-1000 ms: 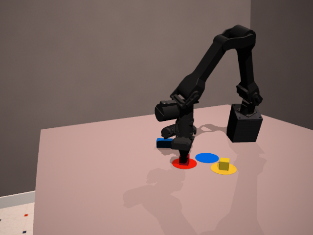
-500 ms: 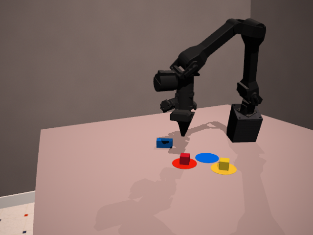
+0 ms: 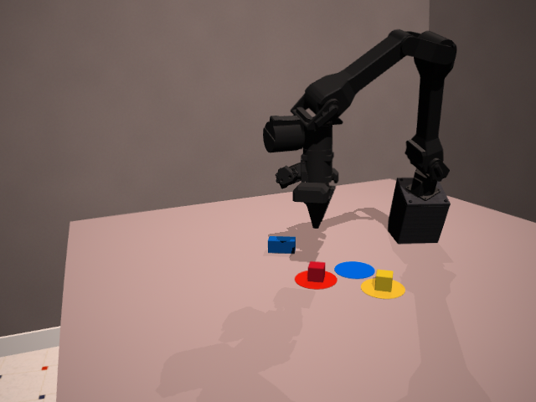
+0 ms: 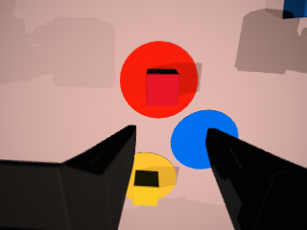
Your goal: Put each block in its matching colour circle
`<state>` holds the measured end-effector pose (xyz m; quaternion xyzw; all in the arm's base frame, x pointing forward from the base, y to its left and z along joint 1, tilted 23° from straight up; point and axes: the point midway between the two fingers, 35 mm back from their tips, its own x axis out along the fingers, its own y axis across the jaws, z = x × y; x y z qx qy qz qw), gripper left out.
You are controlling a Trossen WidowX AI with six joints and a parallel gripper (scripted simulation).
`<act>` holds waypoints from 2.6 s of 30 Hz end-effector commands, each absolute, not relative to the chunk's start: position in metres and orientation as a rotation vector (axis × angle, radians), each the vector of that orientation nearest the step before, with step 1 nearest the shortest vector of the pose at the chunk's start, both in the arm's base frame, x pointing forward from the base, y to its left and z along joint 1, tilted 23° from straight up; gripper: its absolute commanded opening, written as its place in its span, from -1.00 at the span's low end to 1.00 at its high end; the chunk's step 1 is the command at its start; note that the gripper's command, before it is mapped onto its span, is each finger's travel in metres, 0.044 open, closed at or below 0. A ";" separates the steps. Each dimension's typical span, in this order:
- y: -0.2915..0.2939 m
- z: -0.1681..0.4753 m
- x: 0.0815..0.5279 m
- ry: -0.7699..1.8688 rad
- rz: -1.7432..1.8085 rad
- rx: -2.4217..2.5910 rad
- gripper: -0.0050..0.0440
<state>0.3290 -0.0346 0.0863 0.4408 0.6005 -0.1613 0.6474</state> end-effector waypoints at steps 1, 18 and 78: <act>-0.037 0.102 0.334 1.317 -0.347 0.996 0.00; -0.038 0.102 0.335 1.316 -0.347 0.996 0.00; -0.194 0.033 0.305 1.138 0.684 -0.365 0.84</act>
